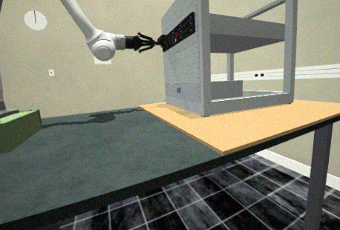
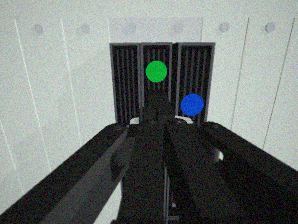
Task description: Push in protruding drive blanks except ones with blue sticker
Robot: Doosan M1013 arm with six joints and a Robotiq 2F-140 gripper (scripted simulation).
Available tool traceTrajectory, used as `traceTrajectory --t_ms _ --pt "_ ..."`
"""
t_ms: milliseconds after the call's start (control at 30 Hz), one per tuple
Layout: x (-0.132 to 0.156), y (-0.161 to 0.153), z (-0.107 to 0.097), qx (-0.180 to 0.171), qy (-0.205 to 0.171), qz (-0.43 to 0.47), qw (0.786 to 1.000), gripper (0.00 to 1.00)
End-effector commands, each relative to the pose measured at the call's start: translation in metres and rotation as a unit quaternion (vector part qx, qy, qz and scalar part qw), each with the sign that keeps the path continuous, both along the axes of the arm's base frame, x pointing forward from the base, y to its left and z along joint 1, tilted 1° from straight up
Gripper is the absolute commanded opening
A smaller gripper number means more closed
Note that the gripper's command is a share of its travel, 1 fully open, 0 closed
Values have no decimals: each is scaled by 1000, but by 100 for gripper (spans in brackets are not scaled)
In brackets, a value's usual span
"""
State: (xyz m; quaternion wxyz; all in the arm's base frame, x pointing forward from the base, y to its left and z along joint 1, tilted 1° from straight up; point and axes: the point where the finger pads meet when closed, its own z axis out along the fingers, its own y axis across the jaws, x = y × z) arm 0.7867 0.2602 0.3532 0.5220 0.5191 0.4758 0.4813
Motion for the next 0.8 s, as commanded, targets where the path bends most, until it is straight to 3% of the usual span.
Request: traceTrajectory --t_ms 0,767 --pt "3 2 1 0 -1 3 1000 10" --pt "6 2 1 0 -1 3 1000 10"
